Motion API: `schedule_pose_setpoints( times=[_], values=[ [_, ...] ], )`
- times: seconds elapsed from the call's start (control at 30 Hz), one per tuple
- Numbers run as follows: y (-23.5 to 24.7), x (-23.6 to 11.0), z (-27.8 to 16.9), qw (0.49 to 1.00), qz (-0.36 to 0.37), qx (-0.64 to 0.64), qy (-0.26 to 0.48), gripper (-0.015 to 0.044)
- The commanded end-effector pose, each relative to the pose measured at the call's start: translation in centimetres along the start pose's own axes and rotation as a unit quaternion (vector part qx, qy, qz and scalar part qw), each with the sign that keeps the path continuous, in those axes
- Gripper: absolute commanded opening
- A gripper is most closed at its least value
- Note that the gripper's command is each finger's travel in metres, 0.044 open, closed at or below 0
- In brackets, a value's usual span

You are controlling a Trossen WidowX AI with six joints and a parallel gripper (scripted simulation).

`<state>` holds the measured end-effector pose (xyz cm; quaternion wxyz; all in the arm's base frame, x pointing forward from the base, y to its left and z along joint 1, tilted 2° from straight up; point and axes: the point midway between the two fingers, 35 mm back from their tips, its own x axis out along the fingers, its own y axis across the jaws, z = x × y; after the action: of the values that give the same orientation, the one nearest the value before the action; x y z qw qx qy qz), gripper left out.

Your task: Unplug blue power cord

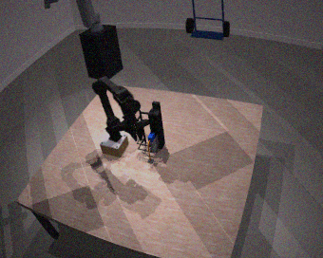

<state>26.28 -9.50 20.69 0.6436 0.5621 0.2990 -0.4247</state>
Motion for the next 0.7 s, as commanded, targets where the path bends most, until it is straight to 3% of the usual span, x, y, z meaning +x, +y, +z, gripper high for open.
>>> schedule_pose_setpoints(
  times=[0.0,0.17,0.67],
  values=[
    [-1.5,2.9,-4.8,0.992,-0.093,-0.051,0.075,0.016],
    [-4.4,5.0,-10.2,0.961,-0.207,-0.114,0.141,0.016],
    [-4.5,4.8,-11.2,0.96,-0.212,-0.116,0.144,0.016]
  ],
)
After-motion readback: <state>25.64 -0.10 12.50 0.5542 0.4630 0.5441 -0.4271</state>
